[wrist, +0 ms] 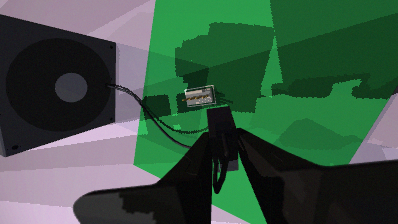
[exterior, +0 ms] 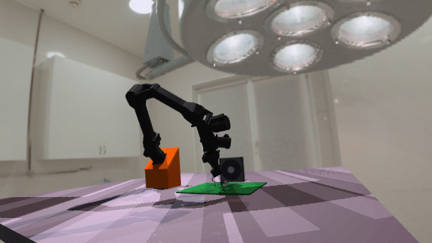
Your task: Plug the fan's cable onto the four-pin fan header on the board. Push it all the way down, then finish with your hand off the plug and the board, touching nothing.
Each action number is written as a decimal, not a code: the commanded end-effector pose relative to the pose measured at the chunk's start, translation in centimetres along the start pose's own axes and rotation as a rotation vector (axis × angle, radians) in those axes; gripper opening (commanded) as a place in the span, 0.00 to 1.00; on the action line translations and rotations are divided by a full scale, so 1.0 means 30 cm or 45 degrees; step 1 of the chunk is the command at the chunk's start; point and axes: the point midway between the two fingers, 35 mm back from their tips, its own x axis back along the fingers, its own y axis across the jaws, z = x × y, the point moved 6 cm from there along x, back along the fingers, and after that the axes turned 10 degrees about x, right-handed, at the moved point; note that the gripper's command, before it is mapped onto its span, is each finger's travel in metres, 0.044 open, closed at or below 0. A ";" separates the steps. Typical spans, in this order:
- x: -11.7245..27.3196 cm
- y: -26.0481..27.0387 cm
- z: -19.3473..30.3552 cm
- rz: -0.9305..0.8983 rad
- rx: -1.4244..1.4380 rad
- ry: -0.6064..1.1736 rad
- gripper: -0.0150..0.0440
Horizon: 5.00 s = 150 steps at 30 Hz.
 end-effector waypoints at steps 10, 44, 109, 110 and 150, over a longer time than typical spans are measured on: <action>-0.033 -0.005 0.018 -0.059 -0.010 -0.140 0.25; -0.092 -0.025 0.073 -0.103 -0.001 -0.535 0.25; -0.053 -0.035 0.245 0.268 0.217 -1.255 0.25; -0.051 -0.034 0.249 0.278 0.223 -1.264 0.25; 0.012 -0.008 0.298 0.452 0.322 -1.393 0.25</action>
